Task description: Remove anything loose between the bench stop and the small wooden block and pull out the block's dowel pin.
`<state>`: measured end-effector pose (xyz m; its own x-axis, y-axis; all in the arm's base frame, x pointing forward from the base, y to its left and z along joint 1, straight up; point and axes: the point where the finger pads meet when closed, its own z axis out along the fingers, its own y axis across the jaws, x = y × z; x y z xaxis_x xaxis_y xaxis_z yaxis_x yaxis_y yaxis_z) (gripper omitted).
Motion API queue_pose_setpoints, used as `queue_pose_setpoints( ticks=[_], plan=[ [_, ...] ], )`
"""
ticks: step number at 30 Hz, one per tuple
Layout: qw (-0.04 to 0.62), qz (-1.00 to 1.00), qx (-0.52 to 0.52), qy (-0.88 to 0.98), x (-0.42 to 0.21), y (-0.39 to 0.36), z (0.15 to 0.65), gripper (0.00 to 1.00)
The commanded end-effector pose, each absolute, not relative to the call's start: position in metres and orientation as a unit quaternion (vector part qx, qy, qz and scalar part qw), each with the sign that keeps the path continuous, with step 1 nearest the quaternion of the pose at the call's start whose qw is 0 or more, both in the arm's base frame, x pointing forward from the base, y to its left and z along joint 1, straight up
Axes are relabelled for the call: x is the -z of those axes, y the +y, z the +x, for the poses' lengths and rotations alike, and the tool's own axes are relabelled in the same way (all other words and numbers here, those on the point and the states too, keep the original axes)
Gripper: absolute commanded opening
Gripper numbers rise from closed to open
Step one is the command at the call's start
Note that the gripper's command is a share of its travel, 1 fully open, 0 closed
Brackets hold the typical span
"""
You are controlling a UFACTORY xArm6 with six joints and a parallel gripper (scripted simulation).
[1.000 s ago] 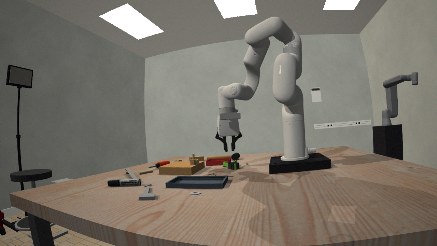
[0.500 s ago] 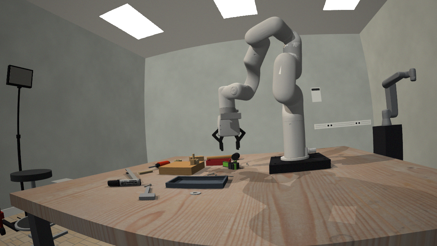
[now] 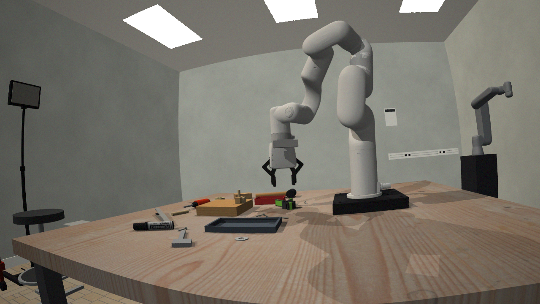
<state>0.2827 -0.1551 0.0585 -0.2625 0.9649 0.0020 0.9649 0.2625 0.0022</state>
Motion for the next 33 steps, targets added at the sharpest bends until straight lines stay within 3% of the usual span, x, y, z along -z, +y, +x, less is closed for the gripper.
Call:
queue_pose_setpoints(
  ticks=[1, 33],
  plan=[
    [-0.001, -0.607, 0.002, -0.795, -0.059, -0.156, 0.284, 0.77],
    [-0.001, -0.607, 0.002, -0.795, -0.032, -0.156, 0.283, 0.77]
  ],
)
